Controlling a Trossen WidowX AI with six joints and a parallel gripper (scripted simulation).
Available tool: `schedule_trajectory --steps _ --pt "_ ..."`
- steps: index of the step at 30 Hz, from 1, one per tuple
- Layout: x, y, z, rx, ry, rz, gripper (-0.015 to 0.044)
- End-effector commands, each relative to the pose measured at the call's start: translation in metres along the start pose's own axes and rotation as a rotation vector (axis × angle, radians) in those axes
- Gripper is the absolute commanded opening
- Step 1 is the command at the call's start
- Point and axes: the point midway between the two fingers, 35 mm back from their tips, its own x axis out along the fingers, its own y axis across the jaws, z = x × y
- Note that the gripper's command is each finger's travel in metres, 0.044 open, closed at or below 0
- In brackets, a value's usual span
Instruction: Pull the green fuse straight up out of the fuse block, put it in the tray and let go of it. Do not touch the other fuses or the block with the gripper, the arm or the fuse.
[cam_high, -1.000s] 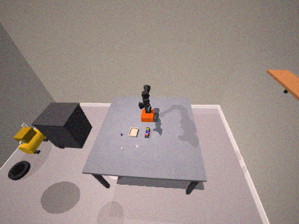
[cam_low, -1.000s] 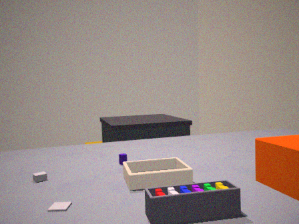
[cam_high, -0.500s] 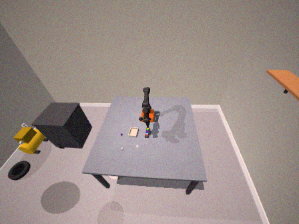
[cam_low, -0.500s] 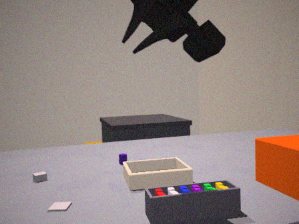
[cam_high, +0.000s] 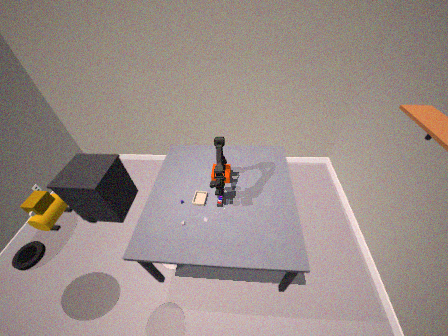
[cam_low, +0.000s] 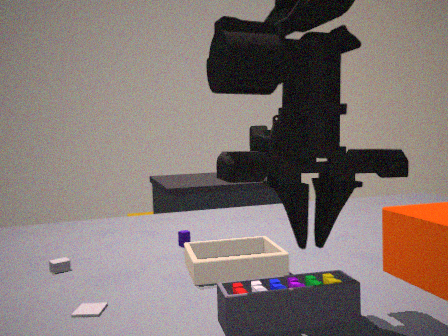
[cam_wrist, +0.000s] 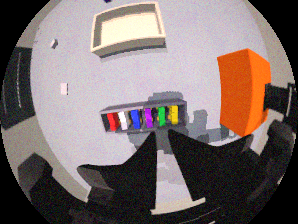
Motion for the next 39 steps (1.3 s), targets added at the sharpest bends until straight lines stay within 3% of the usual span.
schedule_trajectory --steps 1,39 --pt "0.003 -0.006 0.004 -0.002 -0.014 -0.026 0.0074" --pt "0.034 -0.008 0.006 -0.002 -0.014 -0.026 0.0074"
